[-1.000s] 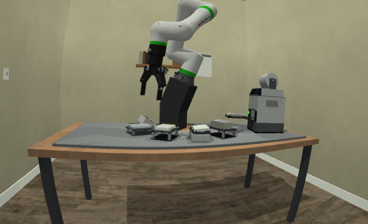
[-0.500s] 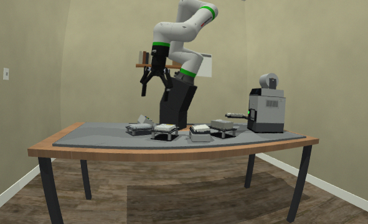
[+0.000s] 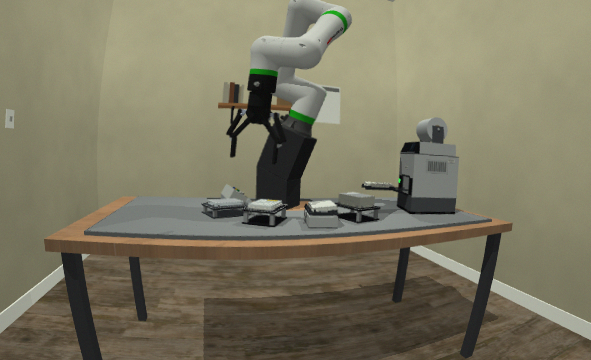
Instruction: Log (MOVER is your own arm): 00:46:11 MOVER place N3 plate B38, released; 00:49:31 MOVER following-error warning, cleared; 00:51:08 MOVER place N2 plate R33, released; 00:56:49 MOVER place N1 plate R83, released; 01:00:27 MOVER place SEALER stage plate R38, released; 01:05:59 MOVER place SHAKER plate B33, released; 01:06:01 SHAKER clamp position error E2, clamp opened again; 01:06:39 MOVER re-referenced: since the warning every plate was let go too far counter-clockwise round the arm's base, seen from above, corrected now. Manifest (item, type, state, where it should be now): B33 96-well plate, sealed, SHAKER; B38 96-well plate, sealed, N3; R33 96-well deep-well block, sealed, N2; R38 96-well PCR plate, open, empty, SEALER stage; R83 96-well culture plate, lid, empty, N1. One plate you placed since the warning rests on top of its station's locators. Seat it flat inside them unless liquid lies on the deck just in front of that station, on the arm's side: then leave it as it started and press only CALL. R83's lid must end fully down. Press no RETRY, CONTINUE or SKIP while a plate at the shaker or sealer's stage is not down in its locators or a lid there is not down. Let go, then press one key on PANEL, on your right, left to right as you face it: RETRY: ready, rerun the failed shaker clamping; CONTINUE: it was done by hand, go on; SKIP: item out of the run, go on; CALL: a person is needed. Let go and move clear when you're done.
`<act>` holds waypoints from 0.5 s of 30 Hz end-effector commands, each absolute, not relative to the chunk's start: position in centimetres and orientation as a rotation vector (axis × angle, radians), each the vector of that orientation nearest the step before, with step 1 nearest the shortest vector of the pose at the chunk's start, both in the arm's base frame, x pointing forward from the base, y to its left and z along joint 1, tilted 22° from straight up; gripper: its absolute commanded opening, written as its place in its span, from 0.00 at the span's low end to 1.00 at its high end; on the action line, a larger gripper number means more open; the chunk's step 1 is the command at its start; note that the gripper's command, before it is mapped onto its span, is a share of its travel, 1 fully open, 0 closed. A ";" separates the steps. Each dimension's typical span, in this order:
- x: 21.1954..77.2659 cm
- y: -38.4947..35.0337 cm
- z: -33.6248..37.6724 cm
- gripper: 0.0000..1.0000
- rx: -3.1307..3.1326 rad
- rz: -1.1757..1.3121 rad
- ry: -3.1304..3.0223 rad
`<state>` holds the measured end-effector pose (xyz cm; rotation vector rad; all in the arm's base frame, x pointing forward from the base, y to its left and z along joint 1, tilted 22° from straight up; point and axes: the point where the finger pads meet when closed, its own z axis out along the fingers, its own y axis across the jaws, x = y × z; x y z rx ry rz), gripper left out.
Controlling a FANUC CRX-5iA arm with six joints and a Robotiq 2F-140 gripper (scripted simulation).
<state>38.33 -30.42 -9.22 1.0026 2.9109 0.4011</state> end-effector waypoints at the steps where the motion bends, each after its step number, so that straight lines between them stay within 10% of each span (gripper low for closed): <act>1: 38.6 -30.0 -9.1 1.00 0.882 0.407 2.941; 15: 39.3 -28.1 -8.9 1.00 0.519 0.414 3.009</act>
